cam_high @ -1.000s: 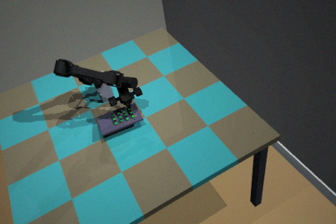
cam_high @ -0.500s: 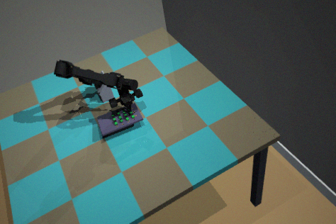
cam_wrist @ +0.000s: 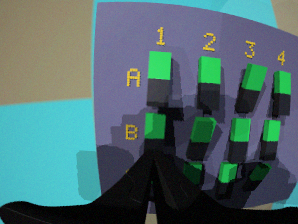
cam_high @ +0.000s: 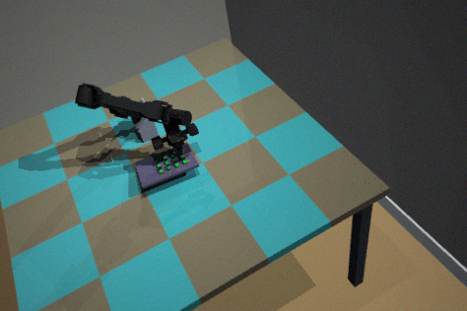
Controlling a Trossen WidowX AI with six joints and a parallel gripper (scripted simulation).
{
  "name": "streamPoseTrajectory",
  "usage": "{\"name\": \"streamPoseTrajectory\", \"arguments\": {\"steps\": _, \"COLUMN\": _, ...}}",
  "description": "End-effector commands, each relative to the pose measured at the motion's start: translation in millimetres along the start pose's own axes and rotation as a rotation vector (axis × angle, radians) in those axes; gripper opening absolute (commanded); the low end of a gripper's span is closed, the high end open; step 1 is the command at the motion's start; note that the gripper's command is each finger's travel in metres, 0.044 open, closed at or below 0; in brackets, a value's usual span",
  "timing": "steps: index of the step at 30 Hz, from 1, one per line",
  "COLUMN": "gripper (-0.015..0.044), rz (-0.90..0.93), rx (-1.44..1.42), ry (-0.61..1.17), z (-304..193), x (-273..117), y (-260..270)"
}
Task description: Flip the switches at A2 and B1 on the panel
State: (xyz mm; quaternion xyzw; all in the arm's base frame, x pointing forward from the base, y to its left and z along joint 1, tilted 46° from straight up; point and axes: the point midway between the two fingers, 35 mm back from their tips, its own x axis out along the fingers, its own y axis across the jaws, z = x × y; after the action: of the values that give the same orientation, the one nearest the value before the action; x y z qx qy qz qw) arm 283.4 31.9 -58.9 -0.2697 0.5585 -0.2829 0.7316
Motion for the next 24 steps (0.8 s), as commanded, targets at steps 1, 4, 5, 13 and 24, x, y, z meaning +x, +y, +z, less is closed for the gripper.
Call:
{"name": "streamPoseTrajectory", "arguments": {"steps": 1, "gripper": 0.0000, "rz": -0.003, "rx": -0.004, "ry": -0.003, "z": 0.3, "x": 0.7, "y": -0.3}}
{"name": "streamPoseTrajectory", "arguments": {"steps": 4, "gripper": 0.0000, "rz": -0.003, "rx": -0.004, "ry": -0.003, "z": 0.3, "x": 1.1, "y": -0.3}}
{"name": "streamPoseTrajectory", "arguments": {"steps": 5, "gripper": 0.0000, "rz": -0.003, "rx": -0.004, "ry": -0.003, "z": 0.3, "x": 1.3, "y": -0.3}}
{"name": "streamPoseTrajectory", "arguments": {"steps": 13, "gripper": 0.0000, "rz": -0.003, "rx": -0.004, "ry": -0.003, "z": 0.3, "x": 2.4, "y": -0.4}}
{"name": "streamPoseTrajectory", "arguments": {"steps": 24, "gripper": 0.0000, "rz": -0.003, "rx": -0.004, "ry": -0.003, "z": 0.3, "x": 3.8, "y": -0.4}}
